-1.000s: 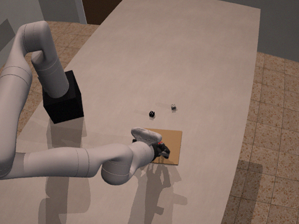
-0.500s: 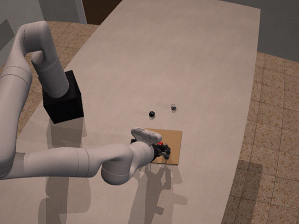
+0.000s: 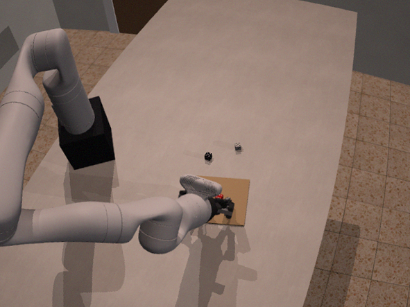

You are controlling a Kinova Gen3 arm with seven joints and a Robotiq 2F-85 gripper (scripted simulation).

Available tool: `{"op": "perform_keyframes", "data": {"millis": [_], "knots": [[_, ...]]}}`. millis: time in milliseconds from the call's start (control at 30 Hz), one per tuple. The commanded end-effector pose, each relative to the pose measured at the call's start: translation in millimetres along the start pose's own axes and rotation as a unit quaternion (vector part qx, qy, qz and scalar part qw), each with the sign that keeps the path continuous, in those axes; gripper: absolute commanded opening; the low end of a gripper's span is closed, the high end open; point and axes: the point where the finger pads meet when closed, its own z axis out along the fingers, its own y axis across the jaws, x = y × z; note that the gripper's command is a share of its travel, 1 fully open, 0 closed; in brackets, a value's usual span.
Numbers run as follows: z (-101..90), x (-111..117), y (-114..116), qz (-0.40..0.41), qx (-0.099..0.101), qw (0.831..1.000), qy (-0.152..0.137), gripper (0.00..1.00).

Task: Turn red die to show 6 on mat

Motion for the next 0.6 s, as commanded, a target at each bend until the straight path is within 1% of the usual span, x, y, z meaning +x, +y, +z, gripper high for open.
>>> {"op": "perform_keyframes", "data": {"millis": [0, 367, 567], "knots": [[-0.7, 0.5, 0.4, 0.0, 0.0, 1.0, 0.0, 0.51], [-10.5, 10.3, 0.4, 0.0, 0.0, 1.0, 0.0, 0.51], [-24.5, 24.3, 0.4, 0.0, 0.0, 1.0, 0.0, 0.51]]}}
